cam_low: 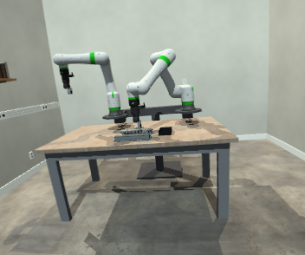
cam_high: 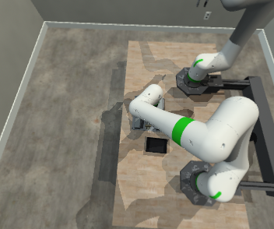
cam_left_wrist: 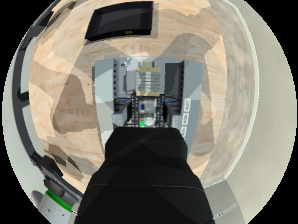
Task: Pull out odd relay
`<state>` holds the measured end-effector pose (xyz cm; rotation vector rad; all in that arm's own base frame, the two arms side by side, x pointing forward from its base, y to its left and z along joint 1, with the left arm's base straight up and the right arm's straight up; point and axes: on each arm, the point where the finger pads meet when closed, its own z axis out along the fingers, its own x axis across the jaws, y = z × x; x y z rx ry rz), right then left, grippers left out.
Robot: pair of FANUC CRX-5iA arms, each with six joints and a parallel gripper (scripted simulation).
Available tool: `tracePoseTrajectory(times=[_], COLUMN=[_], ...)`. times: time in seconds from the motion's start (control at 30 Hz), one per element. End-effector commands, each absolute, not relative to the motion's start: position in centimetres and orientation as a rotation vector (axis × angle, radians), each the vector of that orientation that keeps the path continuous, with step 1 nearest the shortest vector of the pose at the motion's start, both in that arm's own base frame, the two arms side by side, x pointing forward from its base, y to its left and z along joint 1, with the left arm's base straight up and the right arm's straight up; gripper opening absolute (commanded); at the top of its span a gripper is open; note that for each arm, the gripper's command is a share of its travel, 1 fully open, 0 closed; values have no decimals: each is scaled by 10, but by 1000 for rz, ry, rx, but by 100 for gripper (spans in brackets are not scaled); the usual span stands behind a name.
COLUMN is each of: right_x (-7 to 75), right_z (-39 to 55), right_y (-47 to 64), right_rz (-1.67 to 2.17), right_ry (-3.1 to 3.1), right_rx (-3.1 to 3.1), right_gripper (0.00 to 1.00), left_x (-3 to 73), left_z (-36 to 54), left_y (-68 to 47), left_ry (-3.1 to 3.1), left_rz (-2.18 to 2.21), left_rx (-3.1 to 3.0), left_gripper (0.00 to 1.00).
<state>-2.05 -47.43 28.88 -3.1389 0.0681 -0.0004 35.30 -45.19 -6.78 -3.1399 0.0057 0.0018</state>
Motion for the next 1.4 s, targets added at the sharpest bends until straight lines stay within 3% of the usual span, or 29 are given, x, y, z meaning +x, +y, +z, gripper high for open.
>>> tracePoseTrajectory(times=[0.0,1.37], right_x=[-21,-21], right_z=[290,290], right_y=[-475,-475], right_rz=[0,0], right_ry=[68,68], right_rx=[-3141,-3141], right_gripper=[100,100], left_x=[353,354], left_z=[-67,-87], left_y=[-453,-453], left_ry=[5,5], left_rz=[0,0], left_rx=[-3142,-3142], left_gripper=[98,98])
